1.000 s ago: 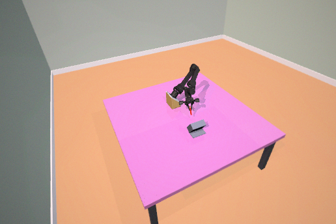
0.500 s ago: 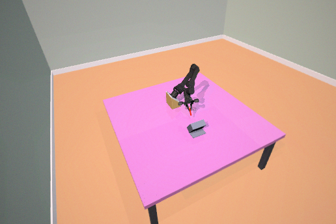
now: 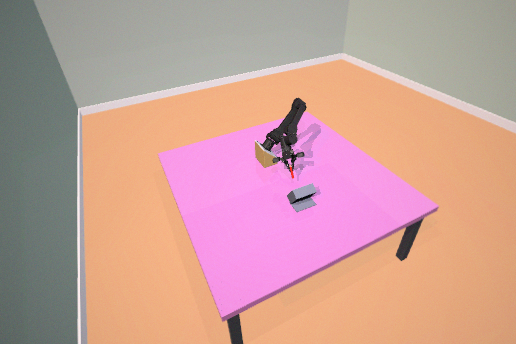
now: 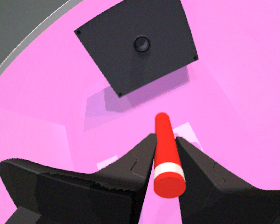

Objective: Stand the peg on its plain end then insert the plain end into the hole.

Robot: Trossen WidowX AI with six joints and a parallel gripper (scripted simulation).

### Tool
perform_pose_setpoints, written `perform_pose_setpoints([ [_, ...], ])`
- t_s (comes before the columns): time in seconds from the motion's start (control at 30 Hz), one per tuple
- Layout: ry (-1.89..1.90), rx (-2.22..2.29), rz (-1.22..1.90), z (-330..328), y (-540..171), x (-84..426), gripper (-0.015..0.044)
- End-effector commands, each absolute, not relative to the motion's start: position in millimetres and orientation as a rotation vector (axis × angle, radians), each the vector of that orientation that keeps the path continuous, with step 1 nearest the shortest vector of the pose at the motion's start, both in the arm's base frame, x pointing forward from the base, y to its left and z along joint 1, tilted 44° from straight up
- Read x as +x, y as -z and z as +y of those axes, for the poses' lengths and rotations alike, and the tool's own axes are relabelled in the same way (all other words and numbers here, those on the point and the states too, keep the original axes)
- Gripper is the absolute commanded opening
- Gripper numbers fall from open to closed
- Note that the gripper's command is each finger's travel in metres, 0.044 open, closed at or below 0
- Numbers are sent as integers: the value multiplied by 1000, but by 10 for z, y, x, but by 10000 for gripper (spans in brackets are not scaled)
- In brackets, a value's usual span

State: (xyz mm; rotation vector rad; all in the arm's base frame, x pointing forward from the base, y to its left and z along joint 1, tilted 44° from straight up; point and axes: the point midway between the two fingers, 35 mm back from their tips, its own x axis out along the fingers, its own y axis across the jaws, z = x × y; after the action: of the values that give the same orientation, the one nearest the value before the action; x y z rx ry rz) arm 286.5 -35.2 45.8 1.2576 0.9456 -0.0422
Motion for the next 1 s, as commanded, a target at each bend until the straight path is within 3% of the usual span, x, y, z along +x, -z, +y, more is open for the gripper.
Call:
perform_pose_setpoints([
  [0.0,50,1281,927,-365,-435,2863,0],
  [0.97,83,1380,778,-505,-414,2918,0],
])
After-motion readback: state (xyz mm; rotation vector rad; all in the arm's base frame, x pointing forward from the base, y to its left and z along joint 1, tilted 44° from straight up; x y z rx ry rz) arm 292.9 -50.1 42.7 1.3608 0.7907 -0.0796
